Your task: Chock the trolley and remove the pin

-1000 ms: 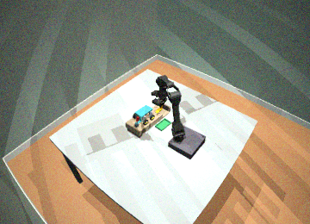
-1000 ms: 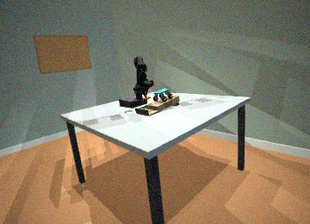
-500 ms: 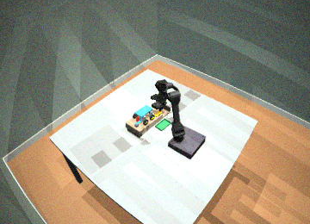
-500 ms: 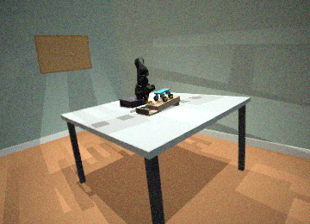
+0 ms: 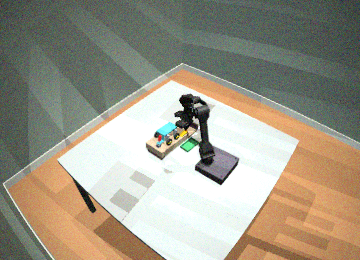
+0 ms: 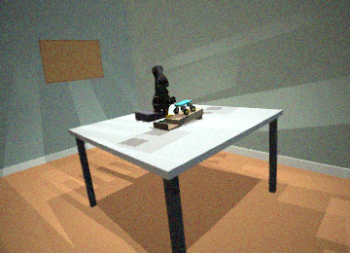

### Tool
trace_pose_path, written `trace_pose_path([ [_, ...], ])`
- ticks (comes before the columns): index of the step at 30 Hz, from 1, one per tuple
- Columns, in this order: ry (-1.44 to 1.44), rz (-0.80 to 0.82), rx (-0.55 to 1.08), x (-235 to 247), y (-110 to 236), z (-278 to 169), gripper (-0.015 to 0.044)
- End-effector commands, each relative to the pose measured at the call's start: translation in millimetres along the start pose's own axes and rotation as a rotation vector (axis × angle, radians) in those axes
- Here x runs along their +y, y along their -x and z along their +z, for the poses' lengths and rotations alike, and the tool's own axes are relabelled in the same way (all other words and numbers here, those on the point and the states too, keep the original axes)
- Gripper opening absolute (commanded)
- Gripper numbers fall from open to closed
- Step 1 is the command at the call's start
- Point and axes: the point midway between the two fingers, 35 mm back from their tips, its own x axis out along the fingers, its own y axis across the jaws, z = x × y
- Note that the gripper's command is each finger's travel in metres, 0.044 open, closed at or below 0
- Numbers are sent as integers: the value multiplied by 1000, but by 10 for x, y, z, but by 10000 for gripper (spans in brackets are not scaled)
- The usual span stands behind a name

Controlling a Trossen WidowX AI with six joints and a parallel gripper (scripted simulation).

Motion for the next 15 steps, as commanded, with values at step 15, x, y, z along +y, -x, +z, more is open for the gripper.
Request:
trace_pose_path([
  [15,-1,5,-7,148,4,-10,0],
])
